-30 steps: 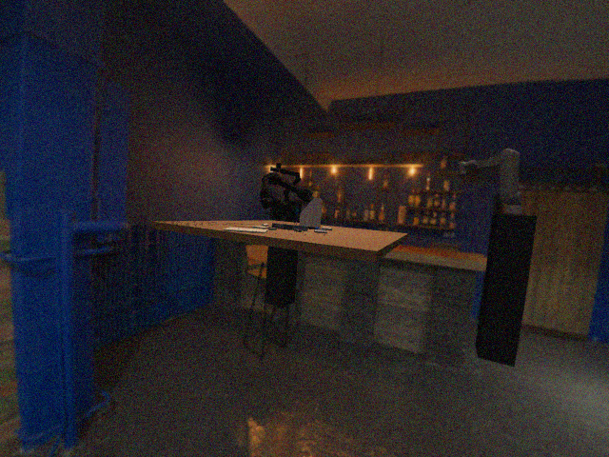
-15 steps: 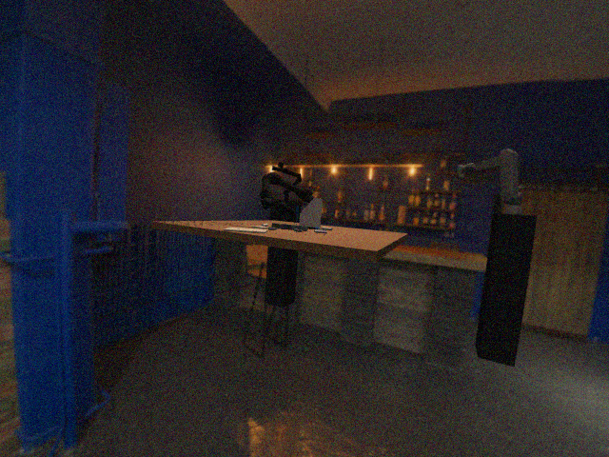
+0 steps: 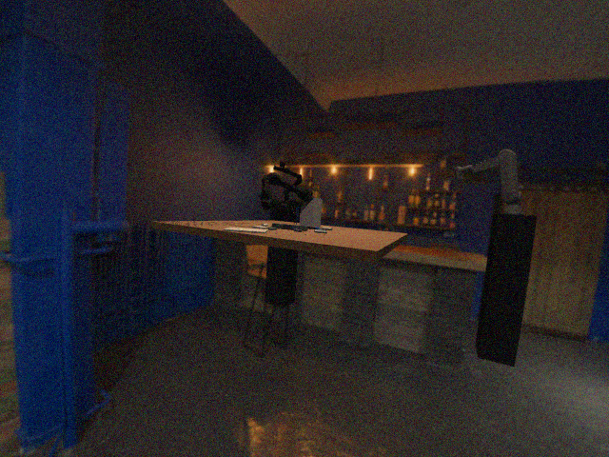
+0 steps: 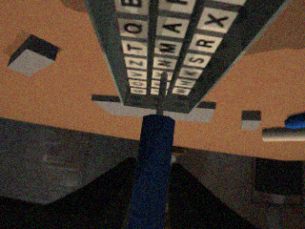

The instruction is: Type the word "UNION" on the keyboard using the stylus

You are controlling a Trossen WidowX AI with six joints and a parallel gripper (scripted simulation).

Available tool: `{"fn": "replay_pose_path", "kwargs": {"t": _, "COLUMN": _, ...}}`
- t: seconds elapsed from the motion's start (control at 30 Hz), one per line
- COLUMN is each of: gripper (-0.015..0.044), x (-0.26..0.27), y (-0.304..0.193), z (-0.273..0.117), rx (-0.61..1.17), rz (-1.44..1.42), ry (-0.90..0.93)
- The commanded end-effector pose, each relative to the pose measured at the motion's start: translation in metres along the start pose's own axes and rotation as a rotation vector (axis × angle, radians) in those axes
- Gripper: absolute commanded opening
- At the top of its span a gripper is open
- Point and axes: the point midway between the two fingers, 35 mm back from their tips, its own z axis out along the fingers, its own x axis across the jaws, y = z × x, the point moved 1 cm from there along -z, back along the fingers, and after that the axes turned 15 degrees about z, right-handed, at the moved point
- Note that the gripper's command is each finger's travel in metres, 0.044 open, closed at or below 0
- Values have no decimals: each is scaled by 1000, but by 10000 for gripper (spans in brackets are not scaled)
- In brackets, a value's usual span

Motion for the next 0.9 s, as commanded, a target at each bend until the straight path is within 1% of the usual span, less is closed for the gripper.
{"fn": "replay_pose_path", "kwargs": {"t": 0.0, "gripper": 81, "x": 0, "y": 2, "z": 1, "rx": -5, "rz": -4, "ry": 0}}
{"fn": "replay_pose_path", "kwargs": {"t": 0.87, "gripper": 81, "x": 2, "y": 7, "z": 4, "rx": -5, "rz": -4, "ry": 0}}
